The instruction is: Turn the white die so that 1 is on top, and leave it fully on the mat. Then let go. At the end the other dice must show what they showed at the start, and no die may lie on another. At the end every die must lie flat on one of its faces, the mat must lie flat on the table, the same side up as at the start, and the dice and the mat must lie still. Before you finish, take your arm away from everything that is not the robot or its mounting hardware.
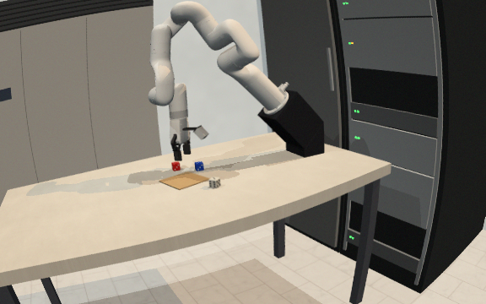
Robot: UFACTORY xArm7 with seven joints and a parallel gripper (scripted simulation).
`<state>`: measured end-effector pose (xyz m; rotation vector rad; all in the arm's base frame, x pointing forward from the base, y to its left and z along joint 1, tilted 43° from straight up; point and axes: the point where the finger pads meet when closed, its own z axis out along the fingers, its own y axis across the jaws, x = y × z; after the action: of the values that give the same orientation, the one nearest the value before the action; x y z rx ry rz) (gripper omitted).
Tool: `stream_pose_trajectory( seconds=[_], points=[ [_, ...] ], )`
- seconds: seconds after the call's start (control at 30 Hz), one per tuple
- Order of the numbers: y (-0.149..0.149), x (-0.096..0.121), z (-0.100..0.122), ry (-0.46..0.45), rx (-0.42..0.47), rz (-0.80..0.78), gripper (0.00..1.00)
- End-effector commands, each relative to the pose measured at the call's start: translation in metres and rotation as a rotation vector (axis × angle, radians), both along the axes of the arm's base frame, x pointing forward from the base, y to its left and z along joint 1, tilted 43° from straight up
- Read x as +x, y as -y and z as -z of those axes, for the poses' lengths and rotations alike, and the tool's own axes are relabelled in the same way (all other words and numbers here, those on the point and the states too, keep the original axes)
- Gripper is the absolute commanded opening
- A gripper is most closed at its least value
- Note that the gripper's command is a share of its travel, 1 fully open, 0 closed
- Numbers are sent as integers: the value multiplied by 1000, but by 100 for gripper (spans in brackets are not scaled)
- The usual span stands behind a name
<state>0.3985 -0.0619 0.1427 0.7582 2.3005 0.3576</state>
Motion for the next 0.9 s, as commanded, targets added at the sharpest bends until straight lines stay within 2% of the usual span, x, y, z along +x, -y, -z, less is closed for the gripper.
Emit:
stream_pose_trajectory(
  seconds=[0.0,0.33,0.63,0.7,0.87],
  points=[
    [0,0,0,1,0,1,100],
    [-4,-5,4,1,0,0,100],
    [-37,-42,37,1,0,0,100],
    [-37,-42,37,1,0,0,100],
    [-53,-60,52,1,0,0,100]
  ],
)
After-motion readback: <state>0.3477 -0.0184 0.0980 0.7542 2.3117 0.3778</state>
